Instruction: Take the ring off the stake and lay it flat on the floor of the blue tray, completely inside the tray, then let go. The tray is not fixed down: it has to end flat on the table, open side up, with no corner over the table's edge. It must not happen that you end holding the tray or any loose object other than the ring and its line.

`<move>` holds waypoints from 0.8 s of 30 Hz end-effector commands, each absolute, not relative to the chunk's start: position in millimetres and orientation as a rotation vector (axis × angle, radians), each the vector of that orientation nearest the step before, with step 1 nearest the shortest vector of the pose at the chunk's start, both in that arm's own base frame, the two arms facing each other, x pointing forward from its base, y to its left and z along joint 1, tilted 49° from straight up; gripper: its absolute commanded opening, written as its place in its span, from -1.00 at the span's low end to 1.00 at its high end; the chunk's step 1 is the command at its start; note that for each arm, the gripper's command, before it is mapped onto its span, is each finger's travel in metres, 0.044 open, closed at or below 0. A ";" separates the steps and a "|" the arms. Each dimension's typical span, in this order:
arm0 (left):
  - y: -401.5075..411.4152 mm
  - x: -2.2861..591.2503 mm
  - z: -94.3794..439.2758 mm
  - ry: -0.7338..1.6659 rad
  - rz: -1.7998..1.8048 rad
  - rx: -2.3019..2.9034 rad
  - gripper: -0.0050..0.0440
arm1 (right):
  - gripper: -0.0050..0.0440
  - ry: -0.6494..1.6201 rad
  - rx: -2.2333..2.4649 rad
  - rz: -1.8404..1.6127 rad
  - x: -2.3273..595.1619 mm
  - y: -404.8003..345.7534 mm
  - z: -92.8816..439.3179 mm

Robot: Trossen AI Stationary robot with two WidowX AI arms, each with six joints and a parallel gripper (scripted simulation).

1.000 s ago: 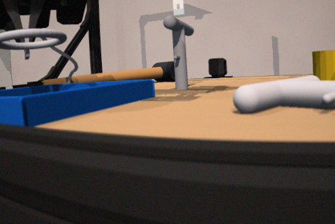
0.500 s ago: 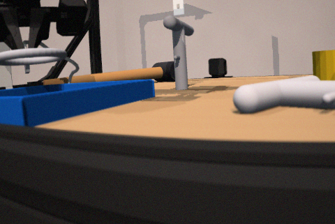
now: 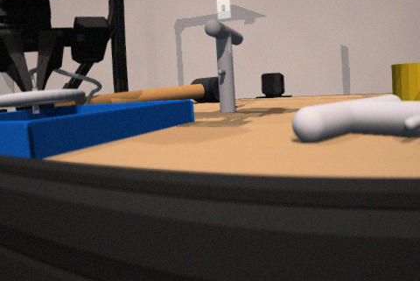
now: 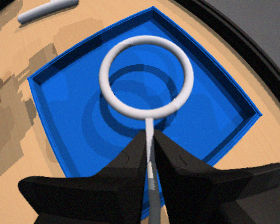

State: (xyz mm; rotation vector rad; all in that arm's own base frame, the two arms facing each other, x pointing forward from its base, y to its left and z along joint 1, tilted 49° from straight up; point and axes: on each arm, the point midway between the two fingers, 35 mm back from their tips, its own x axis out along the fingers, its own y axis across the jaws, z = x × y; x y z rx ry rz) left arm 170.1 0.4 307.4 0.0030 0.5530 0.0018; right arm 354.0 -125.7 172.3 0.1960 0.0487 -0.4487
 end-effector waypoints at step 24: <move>0.0 169.9 307.3 0.554 0.000 0.000 0.84 | 0.58 0.046 0.196 -0.449 360.7 -127.9 165.6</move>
